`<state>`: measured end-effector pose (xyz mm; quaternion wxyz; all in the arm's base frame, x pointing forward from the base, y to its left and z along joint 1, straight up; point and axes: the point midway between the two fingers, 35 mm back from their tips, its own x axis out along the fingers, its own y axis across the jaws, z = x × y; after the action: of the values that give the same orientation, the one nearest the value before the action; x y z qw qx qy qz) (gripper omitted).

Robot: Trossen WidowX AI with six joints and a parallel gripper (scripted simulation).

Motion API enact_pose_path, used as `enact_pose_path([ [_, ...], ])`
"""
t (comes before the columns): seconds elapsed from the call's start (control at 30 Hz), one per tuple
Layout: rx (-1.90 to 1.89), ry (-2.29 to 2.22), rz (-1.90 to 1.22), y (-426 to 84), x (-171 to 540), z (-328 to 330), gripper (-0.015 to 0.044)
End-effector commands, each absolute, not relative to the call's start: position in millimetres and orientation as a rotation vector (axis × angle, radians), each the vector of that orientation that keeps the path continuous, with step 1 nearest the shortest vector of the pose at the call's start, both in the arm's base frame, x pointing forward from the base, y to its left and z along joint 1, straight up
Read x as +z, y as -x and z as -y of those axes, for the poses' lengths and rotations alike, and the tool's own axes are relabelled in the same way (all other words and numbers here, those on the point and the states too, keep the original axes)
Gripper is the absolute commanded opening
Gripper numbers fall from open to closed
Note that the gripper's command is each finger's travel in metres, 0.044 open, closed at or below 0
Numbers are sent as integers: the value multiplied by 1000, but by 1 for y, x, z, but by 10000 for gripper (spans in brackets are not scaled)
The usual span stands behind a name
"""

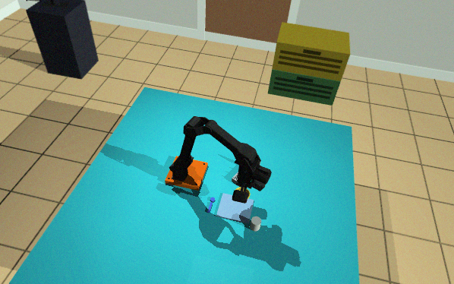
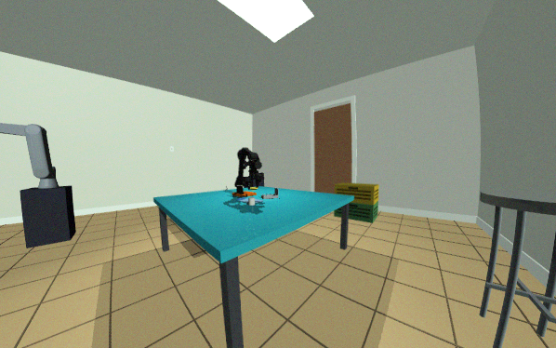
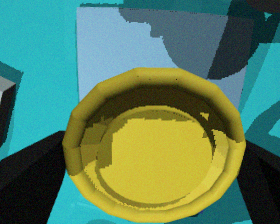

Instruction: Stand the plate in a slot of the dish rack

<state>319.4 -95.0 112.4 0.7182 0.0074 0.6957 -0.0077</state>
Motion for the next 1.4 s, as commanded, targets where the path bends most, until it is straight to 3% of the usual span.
enact_pose_path([
  [0.0,-20,-12,-1538,-320,130,96,0],
  [0.87,-21,-16,-1544,-321,200,94,0],
  [1.37,-331,-346,-1521,-278,198,-1,0],
])
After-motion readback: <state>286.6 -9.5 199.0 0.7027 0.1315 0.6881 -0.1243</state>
